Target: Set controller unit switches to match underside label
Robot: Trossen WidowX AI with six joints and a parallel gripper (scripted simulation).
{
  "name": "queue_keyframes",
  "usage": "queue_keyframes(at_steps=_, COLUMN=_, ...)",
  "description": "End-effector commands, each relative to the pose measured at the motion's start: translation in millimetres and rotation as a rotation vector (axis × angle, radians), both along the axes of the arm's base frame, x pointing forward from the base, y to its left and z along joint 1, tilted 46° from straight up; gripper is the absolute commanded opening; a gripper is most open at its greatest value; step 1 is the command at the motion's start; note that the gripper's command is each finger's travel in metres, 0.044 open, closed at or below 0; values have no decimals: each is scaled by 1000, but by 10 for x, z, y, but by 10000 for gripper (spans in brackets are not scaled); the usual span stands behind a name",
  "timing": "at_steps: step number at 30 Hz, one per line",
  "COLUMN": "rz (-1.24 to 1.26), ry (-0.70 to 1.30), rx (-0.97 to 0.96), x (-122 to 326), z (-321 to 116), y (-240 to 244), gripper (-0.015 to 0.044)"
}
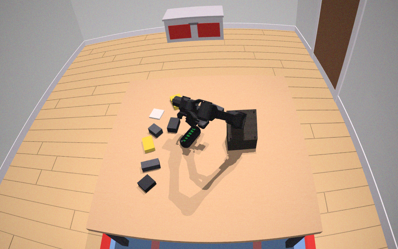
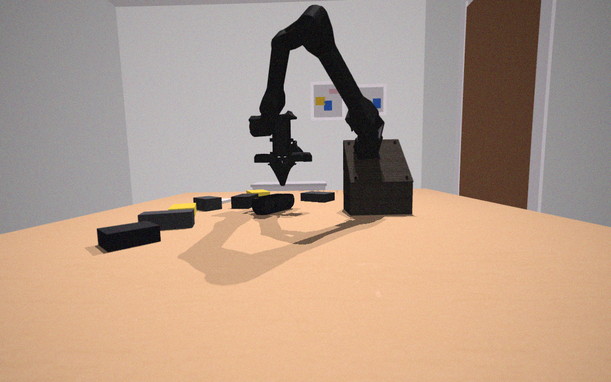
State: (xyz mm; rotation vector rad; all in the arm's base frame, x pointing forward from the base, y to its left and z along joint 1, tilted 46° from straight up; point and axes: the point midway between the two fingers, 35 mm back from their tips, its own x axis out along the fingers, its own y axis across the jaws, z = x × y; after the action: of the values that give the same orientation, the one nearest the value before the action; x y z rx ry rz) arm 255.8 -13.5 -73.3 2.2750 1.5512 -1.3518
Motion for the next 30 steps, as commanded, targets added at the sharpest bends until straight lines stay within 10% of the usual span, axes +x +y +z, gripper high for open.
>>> queue_keyframes(at_steps=1, rz=10, ry=-8, rx=-5, x=19, z=57, y=-50, gripper=0)
queue_keyframes(at_steps=30, rz=10, ry=-9, rx=-4, x=281, z=231, y=27, gripper=0)
